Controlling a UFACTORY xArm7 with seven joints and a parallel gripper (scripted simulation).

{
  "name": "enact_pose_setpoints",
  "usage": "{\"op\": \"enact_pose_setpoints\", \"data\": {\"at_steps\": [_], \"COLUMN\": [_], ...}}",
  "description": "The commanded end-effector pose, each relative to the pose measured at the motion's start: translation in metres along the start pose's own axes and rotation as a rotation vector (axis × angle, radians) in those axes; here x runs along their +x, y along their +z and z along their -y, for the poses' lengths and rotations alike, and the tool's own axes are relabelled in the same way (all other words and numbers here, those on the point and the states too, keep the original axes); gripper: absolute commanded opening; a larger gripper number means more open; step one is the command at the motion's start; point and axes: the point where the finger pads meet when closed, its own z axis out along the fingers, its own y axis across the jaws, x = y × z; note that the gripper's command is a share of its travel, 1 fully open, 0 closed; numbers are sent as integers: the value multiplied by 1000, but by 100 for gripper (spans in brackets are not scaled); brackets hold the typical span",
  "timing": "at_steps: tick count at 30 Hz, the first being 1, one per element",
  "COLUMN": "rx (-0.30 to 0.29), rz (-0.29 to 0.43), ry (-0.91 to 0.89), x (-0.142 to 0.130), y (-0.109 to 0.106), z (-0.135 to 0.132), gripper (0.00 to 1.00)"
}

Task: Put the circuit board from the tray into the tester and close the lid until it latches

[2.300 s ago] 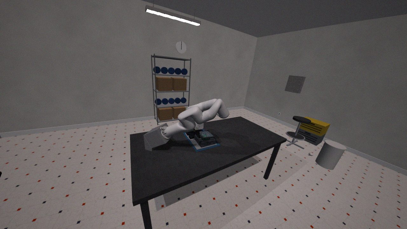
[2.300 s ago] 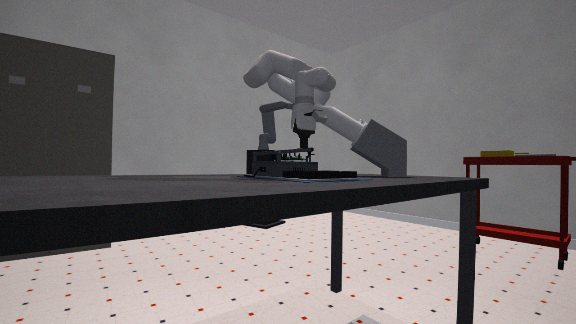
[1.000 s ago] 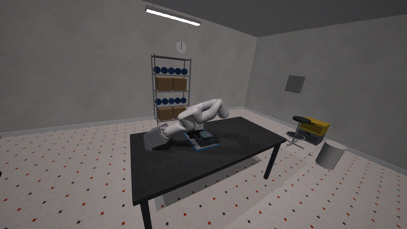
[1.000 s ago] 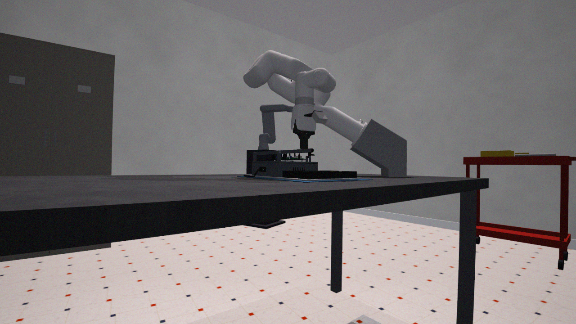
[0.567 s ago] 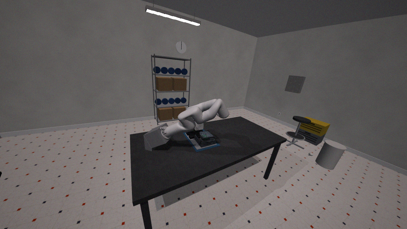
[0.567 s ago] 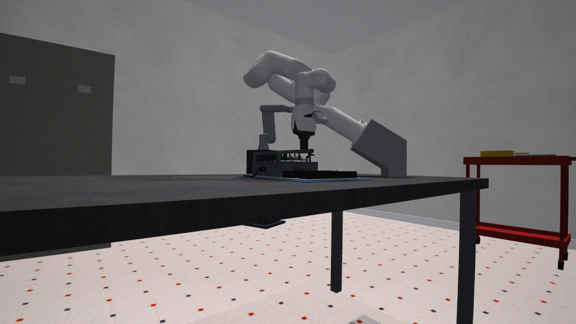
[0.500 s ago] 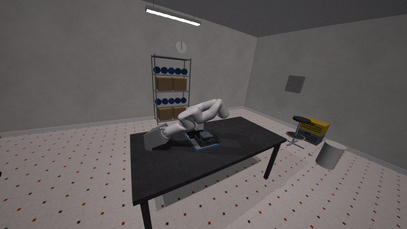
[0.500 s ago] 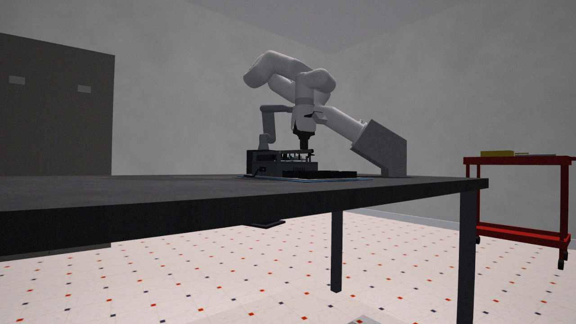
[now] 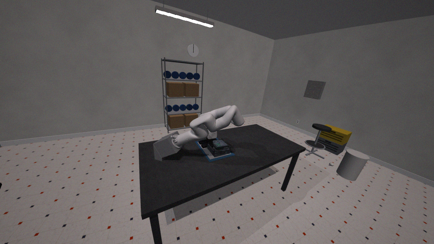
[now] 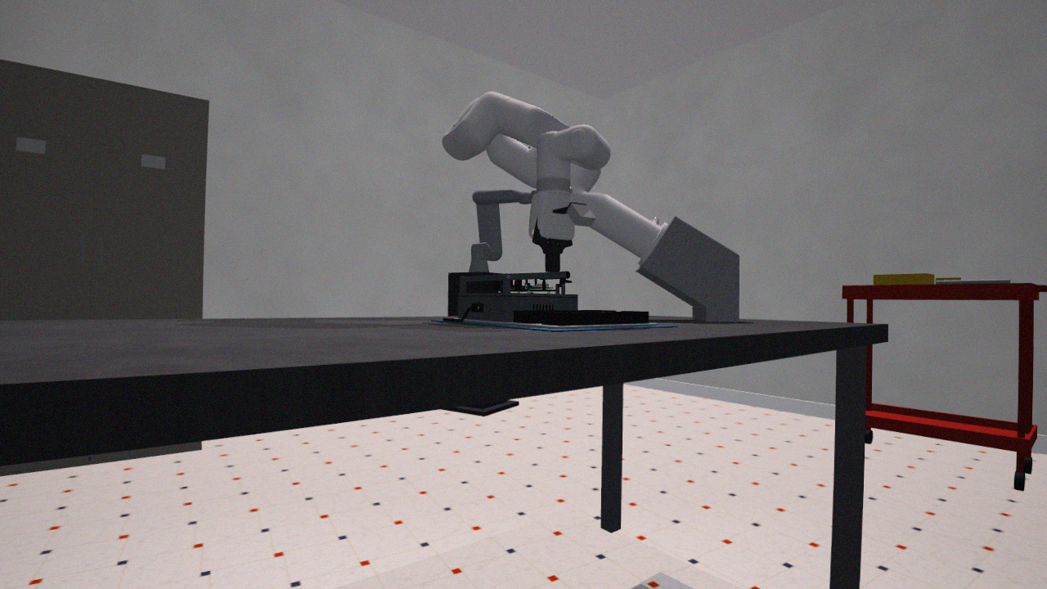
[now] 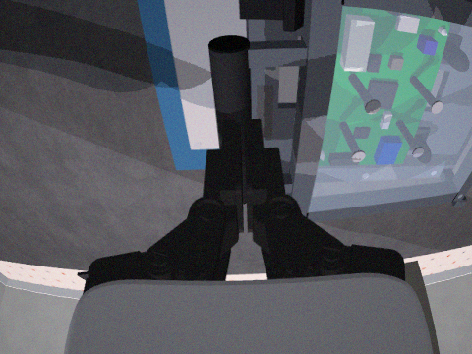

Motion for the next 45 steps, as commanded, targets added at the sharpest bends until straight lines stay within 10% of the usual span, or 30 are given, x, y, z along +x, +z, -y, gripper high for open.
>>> {"op": "enact_pose_setpoints", "data": {"at_steps": [1, 45], "rx": [-2, -2], "rz": [-2, -2], "ry": [0, 0], "x": [1, 1], "y": [-1, 5], "z": [0, 0], "gripper": [0, 0]}}
